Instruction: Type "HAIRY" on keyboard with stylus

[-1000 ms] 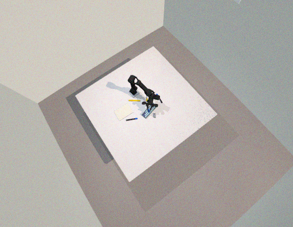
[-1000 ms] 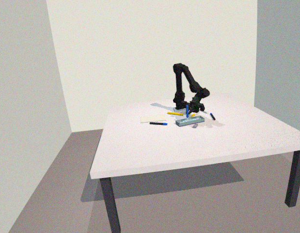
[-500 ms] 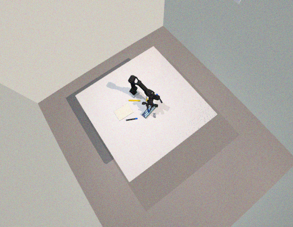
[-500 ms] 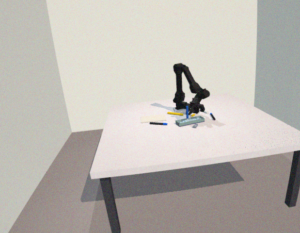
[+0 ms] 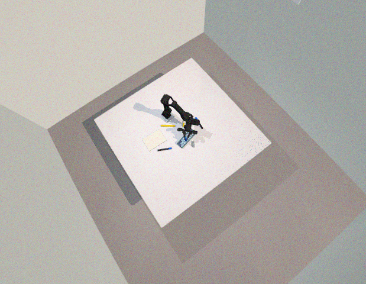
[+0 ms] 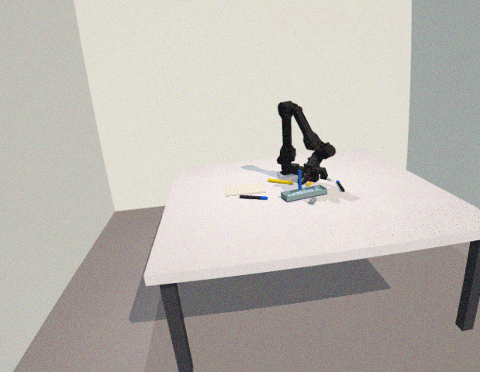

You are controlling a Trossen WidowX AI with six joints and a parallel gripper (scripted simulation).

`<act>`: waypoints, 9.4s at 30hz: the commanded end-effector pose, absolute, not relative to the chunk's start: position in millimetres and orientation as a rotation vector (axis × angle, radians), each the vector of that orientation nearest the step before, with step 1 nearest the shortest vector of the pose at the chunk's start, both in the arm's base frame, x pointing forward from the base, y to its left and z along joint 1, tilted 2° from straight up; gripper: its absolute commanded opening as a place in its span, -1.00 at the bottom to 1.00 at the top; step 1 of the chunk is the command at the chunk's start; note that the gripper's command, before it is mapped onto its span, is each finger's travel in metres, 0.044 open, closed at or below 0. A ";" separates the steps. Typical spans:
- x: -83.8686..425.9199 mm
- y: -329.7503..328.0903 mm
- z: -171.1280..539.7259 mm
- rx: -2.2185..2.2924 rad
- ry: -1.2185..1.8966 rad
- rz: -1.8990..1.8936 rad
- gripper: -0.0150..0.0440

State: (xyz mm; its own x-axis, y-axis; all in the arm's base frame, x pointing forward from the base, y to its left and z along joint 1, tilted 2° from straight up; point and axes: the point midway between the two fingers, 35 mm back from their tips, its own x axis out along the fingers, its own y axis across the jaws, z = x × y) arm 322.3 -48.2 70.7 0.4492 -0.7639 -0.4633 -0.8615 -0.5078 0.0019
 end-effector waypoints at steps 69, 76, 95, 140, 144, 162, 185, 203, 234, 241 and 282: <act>322.6 -67.4 84.0 -2.468 1.411 0.613 -0.22; 322.9 -67.4 82.9 -2.468 1.411 0.613 -0.22; 322.9 -67.7 75.0 -2.468 1.411 0.614 -0.22; 322.8 -66.7 104.3 -2.468 1.411 0.613 -0.22; 322.7 -66.6 105.3 -2.468 1.411 0.613 -0.22; 309.8 -28.2 102.1 -2.456 1.409 0.628 -0.49; 302.0 -13.4 82.8 -2.464 1.409 0.620 -0.22; 301.4 -14.0 82.7 -2.464 1.409 0.620 -0.22; 301.4 -14.5 69.5 -2.464 1.409 0.620 -0.22; 301.5 -14.6 66.4 -2.464 1.409 0.620 -0.22; 302.4 -26.8 100.3 -2.457 1.406 0.635 -0.49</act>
